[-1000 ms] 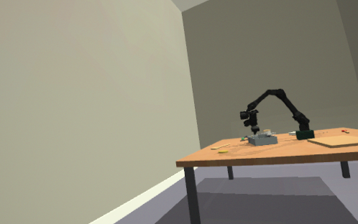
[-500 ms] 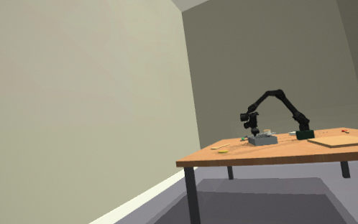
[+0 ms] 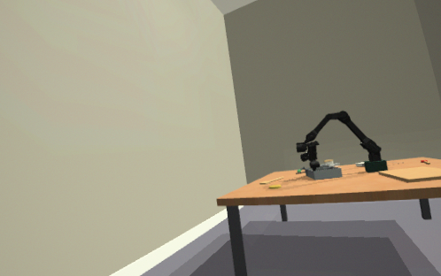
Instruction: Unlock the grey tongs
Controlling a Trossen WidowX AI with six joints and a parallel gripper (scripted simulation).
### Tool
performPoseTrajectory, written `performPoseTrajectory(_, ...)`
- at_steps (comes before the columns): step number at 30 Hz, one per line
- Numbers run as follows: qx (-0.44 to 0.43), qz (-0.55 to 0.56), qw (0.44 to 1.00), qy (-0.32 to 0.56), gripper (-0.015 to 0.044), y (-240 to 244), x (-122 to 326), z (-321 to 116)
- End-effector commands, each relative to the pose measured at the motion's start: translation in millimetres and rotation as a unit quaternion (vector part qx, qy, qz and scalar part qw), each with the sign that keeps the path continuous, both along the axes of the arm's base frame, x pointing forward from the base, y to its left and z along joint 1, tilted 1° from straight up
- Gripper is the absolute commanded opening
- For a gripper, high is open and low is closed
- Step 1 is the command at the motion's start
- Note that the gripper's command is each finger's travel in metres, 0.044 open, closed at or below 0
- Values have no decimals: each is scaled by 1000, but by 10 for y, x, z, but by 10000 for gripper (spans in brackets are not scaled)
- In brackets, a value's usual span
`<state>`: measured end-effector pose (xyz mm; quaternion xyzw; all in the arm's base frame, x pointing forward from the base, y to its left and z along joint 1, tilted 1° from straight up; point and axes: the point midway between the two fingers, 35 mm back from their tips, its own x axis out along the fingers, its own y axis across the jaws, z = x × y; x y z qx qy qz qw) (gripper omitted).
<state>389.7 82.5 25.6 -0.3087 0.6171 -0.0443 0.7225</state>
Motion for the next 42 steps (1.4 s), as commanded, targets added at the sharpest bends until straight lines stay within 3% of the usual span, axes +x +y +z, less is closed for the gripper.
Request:
performPoseTrajectory(1,-6,0,1000,8,260,-52,-8,-110)
performPoseTrajectory(19,-6,0,1000,8,260,-129,12,-241)
performPoseTrajectory(24,-3,-1,1000,4,129,-119,17,-202)
performPoseTrajectory(36,-3,-1,1000,4,49,-119,17,-202)
performPoseTrajectory(42,-3,-1,1000,4,-109,-118,20,-171)
